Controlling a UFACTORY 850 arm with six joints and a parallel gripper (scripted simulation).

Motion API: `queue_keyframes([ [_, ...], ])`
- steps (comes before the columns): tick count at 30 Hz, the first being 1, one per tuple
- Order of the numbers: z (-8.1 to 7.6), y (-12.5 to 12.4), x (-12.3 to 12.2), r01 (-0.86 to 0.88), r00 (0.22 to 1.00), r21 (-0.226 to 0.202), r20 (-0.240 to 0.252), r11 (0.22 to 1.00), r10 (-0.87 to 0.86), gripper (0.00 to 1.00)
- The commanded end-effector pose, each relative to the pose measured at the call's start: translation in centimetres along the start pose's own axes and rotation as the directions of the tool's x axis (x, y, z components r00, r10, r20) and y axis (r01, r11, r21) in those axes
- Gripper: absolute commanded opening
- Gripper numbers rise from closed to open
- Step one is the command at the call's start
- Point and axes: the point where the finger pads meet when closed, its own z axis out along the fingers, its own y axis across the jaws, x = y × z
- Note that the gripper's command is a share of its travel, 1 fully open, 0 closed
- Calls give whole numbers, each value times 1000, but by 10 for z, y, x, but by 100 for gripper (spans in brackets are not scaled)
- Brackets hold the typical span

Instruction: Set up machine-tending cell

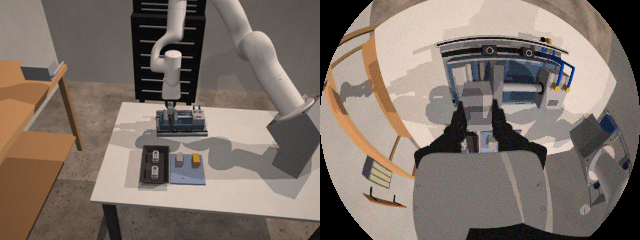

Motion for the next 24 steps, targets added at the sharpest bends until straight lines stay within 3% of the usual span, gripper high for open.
queue_keyframes([
  [1, 0, -1, 0, 0, 1000, 1, 0, 1000, 0, 0],
  [24, 11, -1, 0, 2, 1000, 1, 0, 1000, -2, 0],
])
